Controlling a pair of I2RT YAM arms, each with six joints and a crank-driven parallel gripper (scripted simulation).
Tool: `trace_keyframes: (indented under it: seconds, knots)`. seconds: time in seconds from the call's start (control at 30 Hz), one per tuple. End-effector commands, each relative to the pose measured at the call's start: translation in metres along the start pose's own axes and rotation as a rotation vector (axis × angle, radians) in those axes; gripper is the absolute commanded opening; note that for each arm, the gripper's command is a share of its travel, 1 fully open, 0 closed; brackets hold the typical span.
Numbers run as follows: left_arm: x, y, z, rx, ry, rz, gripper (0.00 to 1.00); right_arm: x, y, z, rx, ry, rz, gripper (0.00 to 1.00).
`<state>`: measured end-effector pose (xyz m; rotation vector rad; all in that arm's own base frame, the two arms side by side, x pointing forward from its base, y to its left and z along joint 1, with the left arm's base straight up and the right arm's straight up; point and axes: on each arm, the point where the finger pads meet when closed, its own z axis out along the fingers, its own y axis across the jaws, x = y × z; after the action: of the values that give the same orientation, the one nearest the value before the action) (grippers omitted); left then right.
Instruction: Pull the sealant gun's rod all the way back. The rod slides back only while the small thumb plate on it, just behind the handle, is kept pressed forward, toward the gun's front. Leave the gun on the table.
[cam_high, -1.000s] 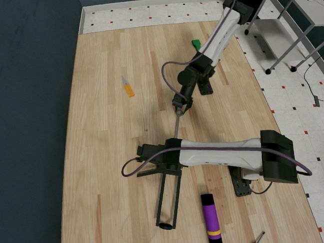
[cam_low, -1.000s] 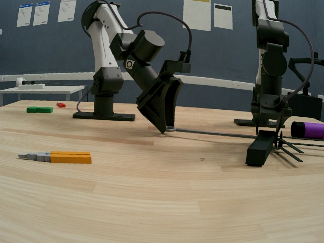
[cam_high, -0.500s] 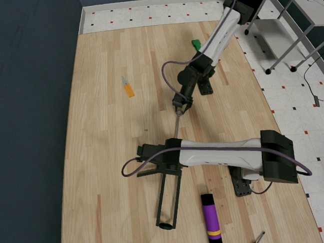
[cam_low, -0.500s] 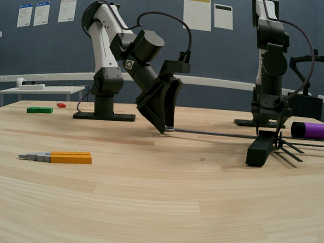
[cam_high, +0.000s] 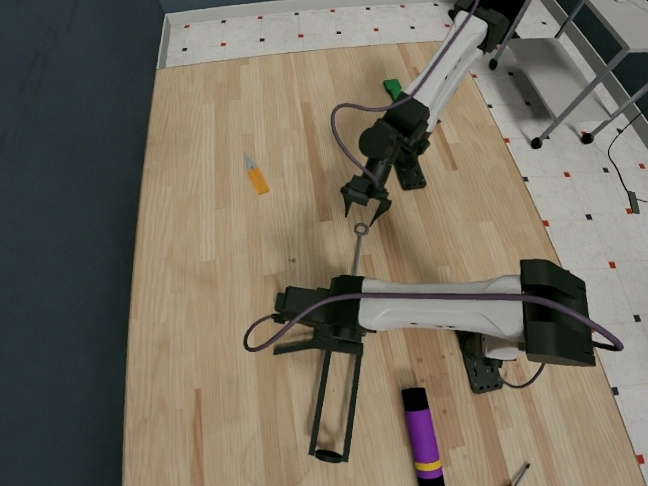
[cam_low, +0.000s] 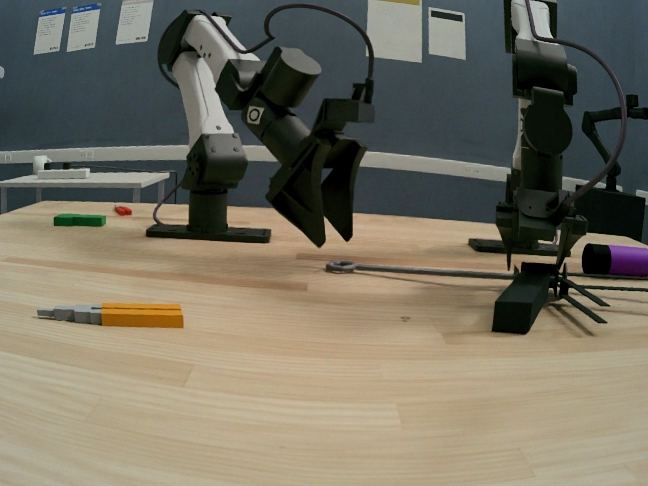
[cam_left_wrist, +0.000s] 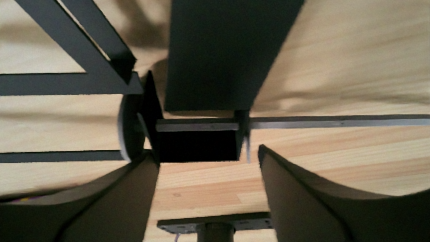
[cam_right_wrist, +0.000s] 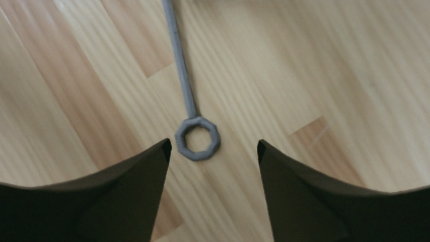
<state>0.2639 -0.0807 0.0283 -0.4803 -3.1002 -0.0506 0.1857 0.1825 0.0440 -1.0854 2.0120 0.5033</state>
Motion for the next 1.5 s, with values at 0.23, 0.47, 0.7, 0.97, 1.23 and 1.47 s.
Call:
trace_keyframes:
  seconds: [0.23,0.47,0.7,0.97,1.23,1.47]
  knots:
    - [-0.011,0.002,-0.032,-0.004,-0.07,-0.001,0.82,0.013,0.003,-0.038,-0.026,0.059,0.01,0.7]
    - [-0.01,-0.001,-0.066,-0.011,-0.085,-0.006,0.82,0.015,0.003,-0.036,-0.02,0.062,0.014,0.7]
    - [-0.001,0.013,-0.038,-0.035,-0.01,0.16,1.0,-0.026,-0.003,-0.042,0.059,-0.022,0.034,0.7]
    - [0.006,0.015,-0.031,-0.035,0.02,0.176,1.0,-0.124,0.024,-0.073,0.041,-0.269,0.002,0.7]
    - [0.006,0.015,-0.031,-0.035,0.021,0.176,1.0,-0.194,0.061,-0.121,-0.042,-0.474,0.006,0.7]
    - [0.006,0.015,-0.031,-0.035,0.021,0.176,1.0,-0.203,0.07,-0.131,-0.077,-0.505,-0.012,0.7]
